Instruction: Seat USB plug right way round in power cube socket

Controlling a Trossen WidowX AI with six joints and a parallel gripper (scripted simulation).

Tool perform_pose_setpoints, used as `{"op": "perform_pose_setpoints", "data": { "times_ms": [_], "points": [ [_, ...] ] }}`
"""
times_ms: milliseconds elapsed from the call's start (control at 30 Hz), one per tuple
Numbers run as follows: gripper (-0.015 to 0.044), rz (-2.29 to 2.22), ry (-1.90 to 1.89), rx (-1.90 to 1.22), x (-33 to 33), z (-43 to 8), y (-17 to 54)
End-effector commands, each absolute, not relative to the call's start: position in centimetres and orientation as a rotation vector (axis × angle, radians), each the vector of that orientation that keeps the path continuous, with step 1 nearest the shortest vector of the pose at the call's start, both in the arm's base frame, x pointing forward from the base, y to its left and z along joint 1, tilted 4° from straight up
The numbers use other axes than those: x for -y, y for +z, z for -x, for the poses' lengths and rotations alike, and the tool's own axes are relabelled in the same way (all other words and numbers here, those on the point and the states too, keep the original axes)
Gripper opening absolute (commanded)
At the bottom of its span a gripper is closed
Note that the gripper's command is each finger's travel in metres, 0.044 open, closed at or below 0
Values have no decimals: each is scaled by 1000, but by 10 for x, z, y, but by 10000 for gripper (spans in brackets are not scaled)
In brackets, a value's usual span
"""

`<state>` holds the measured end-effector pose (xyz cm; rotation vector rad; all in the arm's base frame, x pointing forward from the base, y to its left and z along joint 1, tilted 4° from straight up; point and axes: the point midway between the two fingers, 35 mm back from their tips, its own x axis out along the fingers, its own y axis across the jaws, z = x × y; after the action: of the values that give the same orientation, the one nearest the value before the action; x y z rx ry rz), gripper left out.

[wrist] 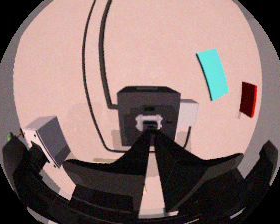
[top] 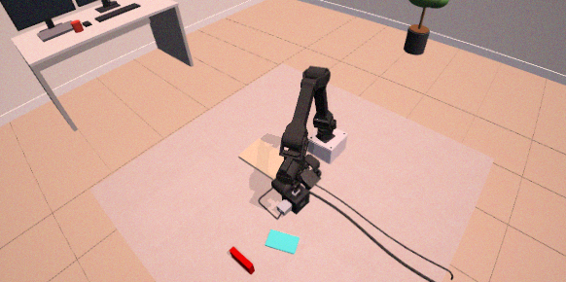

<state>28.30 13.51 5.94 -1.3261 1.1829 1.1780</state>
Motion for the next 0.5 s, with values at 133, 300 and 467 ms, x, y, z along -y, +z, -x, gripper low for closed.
{"op": "perform_pose_setpoints", "data": {
  "times_ms": [133, 300, 467],
  "points": [
    [0, 1326, 1178, -1183, -135, -283, 60],
    [0, 1326, 1178, -1183, -135, -283, 60],
    [0, 1326, 1178, -1183, -135, -283, 63]
  ]
}}
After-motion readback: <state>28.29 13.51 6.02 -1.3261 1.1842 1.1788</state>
